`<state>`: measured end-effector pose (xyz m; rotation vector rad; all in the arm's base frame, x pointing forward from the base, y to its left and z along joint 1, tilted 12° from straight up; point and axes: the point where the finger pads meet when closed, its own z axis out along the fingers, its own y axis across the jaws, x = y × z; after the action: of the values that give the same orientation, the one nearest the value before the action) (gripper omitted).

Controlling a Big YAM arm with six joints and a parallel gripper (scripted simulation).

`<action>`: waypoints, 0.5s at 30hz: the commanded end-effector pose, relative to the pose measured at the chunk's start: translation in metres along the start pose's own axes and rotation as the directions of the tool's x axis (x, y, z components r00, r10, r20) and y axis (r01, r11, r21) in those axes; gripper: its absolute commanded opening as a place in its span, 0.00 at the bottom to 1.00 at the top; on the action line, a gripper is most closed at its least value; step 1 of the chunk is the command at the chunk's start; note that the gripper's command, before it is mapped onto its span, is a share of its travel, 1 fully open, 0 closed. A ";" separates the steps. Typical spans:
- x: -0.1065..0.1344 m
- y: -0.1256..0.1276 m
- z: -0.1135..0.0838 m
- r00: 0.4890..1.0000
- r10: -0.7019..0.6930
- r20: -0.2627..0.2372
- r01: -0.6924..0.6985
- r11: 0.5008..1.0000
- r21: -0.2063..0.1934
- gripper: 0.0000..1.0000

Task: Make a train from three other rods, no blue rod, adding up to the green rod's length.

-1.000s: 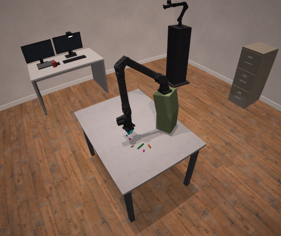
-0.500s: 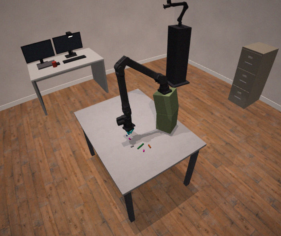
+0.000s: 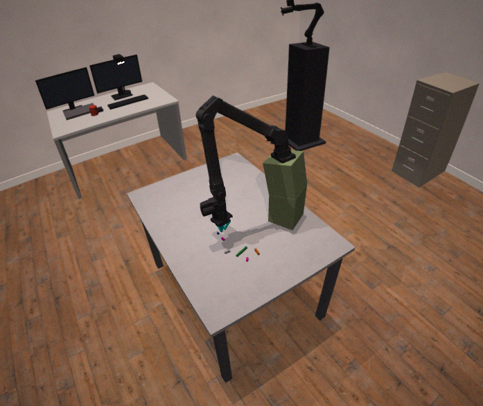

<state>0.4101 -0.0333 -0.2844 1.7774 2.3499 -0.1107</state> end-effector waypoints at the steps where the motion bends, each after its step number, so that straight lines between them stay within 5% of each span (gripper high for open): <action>1: -0.013 0.014 -0.011 1.000 0.028 0.009 -0.028 0.999 -0.024 0.24; 7: -0.005 -0.001 0.005 1.000 0.017 0.000 -0.017 1.000 0.005 0.24; 15: -0.007 0.004 0.013 1.000 0.007 0.004 -0.007 1.000 -0.010 0.24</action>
<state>0.4195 -0.0336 -0.2847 1.7717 2.3391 -0.0965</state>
